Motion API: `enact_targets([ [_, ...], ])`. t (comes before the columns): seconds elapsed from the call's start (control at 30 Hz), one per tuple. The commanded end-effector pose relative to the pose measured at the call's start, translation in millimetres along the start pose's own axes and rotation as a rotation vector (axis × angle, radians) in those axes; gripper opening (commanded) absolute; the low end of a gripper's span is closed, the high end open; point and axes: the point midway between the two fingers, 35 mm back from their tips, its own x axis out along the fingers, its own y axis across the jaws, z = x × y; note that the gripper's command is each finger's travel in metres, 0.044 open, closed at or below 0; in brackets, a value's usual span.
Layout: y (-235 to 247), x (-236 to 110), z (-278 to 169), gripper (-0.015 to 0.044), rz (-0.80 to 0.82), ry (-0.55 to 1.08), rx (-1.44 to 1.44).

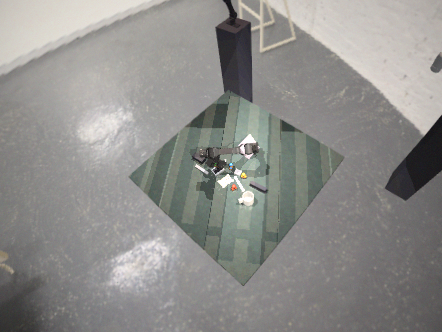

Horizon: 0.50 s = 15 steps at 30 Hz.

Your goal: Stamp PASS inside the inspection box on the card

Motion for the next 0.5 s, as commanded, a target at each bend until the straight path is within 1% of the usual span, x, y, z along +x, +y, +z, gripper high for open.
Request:
enact_targets([
  [0.0,-0.1,3.0,0.5,0.0000,0.002,-0.003,0.004],
  [0.47,0.0,12.2,0.8,0.0000,0.002,-0.003,0.003],
])
